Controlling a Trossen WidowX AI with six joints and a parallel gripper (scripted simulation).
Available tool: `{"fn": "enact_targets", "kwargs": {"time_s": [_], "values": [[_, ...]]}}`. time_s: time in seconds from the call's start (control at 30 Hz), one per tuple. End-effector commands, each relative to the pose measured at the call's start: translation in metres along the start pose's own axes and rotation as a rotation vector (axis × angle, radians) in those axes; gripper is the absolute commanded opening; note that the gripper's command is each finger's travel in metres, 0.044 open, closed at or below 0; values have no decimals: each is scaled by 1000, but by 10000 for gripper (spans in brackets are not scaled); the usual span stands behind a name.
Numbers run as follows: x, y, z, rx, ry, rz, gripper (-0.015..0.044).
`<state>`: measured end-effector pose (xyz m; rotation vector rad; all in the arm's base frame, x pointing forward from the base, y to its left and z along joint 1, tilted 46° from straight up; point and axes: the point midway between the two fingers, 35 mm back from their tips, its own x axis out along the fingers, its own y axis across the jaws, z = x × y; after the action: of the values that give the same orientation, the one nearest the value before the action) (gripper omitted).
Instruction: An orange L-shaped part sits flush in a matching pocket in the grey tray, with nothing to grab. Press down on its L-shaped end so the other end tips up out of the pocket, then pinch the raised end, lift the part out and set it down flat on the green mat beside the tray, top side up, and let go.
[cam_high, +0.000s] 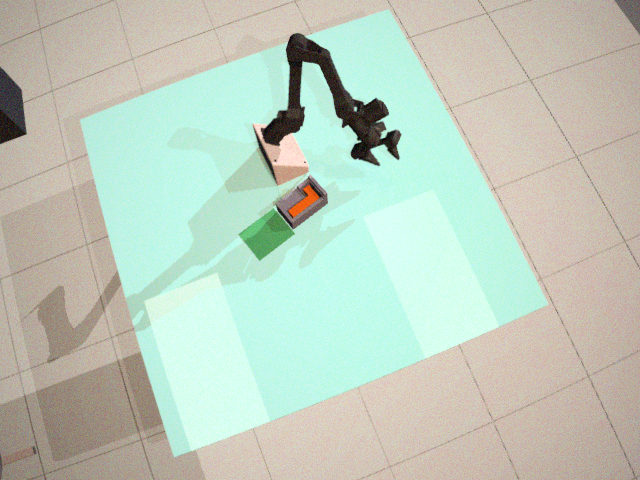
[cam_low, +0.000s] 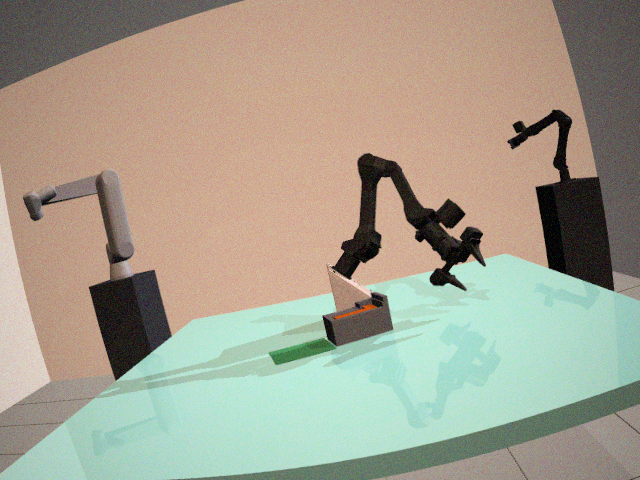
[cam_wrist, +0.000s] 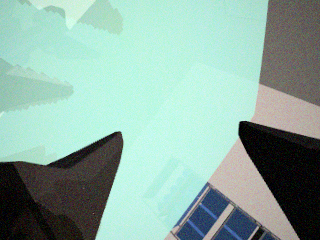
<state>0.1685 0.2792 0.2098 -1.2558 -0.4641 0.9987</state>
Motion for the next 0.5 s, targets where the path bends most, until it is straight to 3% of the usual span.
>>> {"fn": "enact_targets", "kwargs": {"time_s": [0.0, 0.23, 0.47], "values": [[0, 0, -1, 3, 3, 3, 374], [8, 36, -69, 182, 184, 259, 190], [-26, 84, -150, 623, 438, 564, 180]]}}
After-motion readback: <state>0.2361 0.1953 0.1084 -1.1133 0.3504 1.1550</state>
